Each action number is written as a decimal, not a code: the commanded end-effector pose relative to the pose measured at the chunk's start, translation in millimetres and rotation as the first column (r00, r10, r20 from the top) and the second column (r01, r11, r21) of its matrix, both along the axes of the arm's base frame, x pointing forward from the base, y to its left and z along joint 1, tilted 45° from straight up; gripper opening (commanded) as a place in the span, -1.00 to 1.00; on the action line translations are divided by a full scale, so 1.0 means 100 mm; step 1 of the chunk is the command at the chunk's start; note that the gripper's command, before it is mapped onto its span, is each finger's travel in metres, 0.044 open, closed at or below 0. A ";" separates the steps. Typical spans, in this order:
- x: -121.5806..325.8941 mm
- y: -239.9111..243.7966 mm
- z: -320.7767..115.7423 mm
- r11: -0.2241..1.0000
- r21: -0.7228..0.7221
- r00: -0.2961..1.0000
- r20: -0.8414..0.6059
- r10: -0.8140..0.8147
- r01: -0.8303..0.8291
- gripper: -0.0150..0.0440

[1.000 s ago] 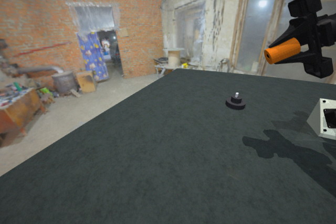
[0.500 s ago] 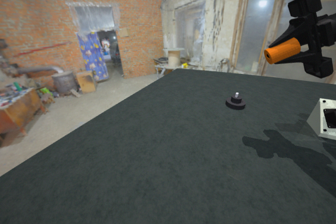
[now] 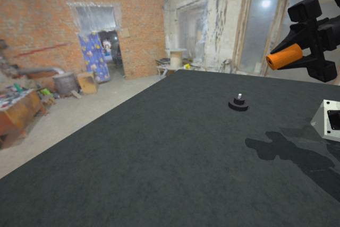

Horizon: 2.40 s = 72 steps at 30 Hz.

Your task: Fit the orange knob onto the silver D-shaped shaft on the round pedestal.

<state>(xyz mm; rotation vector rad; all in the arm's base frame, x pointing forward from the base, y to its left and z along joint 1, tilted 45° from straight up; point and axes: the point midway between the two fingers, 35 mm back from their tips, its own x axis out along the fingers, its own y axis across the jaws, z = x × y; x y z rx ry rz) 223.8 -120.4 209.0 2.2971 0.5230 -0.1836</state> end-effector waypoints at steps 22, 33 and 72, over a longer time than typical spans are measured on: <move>0.24 0.30 -0.30 0.922 0.055 0.841 -0.391 0.374 -0.384 -0.49; 0.35 0.46 -0.45 0.829 0.140 0.657 -0.544 0.521 -0.541 -0.49; 0.71 1.39 -1.46 0.749 0.144 0.557 -0.581 0.593 -0.647 -0.49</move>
